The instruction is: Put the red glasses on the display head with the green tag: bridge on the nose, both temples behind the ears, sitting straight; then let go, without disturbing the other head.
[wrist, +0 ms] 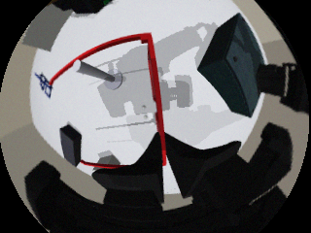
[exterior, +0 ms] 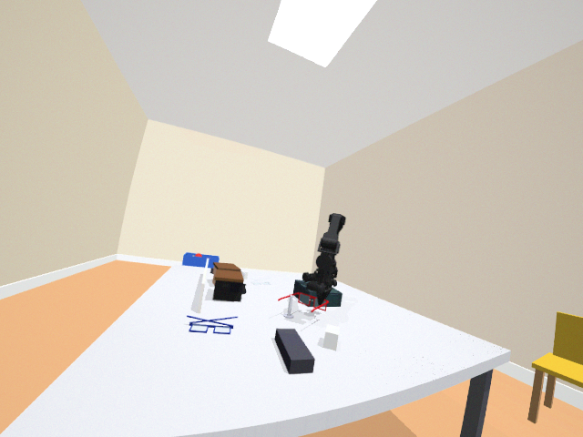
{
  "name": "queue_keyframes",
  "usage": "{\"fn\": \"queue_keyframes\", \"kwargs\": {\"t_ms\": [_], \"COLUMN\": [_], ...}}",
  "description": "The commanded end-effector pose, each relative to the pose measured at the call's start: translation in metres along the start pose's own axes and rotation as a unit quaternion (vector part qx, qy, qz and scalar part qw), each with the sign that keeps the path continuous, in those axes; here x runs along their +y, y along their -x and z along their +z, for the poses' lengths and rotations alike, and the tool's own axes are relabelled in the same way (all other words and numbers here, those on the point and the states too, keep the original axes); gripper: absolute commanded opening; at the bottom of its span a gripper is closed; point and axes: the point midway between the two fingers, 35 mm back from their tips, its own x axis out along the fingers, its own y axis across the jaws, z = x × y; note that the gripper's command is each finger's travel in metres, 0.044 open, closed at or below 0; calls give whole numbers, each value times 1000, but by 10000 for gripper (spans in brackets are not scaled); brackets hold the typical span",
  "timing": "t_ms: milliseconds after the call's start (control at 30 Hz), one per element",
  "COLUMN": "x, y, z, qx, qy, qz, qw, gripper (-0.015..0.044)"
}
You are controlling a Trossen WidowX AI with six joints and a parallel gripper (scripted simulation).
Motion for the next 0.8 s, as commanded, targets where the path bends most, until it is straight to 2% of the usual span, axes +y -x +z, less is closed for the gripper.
{"fn": "queue_keyframes", "kwargs": {"t_ms": [0,233,500,767], "x": [1,2,1,2], "y": [0,10,59,62], "z": [4,7,10,12], "qx": [0,0,-1,-18], "qy": [1,1,1,-22], "qz": [1,1,2,9], "qw": [1000,1000,1000,1000], "gripper": [0,0,0,0]}}
